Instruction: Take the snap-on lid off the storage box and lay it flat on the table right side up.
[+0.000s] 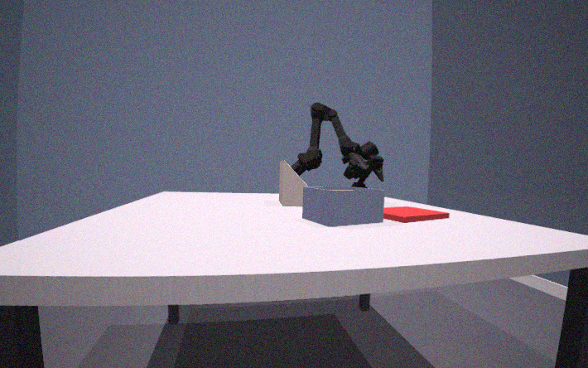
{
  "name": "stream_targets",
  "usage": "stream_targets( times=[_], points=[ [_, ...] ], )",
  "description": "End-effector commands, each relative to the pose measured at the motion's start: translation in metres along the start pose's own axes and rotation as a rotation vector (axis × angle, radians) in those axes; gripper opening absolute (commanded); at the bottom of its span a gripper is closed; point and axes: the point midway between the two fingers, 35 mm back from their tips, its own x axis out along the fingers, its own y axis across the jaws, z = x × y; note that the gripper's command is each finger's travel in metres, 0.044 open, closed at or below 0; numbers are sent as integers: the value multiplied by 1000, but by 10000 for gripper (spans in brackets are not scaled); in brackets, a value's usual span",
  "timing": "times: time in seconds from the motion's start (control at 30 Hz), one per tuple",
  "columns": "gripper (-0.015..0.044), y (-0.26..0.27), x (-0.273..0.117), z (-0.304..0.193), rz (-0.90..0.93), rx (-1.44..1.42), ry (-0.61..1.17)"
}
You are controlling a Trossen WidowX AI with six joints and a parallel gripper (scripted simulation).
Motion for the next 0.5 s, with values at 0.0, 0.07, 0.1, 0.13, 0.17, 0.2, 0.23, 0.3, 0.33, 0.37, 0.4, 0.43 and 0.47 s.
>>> stream_targets(
  times=[0.0,0.07,0.1,0.13,0.17,0.2,0.23,0.3,0.33,0.37,0.4,0.43,0.47],
  points=[
    [440,6,-8,-3,2,0,9],
    [440,8,-11,-3,2,0,9],
    [440,9,-13,-3,2,0,9],
    [440,10,-15,-3,2,0,9],
    [440,11,-17,-3,2,0,9],
    [440,12,-18,-3,2,0,9],
    [440,13,-20,-3,2,0,9],
    [440,15,-24,-3,2,0,9],
    [440,16,-25,-3,2,0,9],
    [440,17,-27,-3,2,-1,9],
    [440,18,-29,-3,2,-1,9],
    [440,19,-31,-3,2,-1,9],
    [440,20,-32,-3,2,-1,9]
  ],
)
